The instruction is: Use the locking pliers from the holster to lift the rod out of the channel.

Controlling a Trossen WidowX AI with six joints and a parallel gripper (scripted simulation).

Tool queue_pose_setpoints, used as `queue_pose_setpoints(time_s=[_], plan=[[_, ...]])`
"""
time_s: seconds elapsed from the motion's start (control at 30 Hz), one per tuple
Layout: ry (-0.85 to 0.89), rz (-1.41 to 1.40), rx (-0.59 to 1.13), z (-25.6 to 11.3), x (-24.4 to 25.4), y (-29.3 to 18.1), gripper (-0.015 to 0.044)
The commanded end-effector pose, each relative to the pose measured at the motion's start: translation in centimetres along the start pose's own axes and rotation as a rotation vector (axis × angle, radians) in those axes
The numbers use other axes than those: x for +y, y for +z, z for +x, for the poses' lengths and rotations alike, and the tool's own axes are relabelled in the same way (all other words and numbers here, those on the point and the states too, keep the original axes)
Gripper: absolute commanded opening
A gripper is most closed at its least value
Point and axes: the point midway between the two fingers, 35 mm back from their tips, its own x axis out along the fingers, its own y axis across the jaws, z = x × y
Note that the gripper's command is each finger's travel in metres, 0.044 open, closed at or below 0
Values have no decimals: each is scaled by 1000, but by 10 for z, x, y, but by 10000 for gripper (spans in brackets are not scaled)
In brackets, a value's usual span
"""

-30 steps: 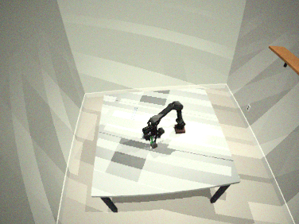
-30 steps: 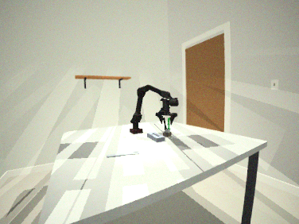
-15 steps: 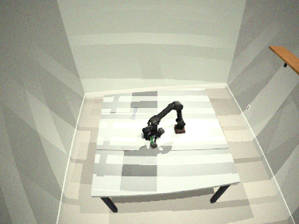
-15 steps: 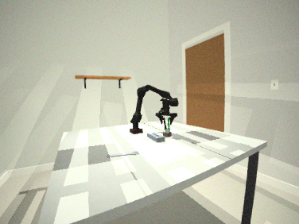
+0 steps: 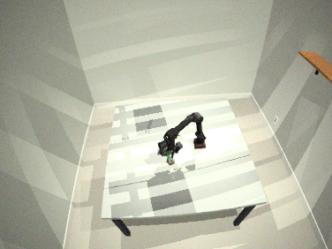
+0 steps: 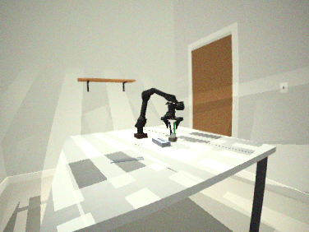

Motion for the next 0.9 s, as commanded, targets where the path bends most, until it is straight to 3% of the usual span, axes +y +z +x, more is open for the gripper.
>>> queue_pose_setpoints(time_s=[0.0, 0.87], plan=[[0, 6, 4, 1, 0, -1, 392], [0, 6, 4, 1, 0, -1, 357]])
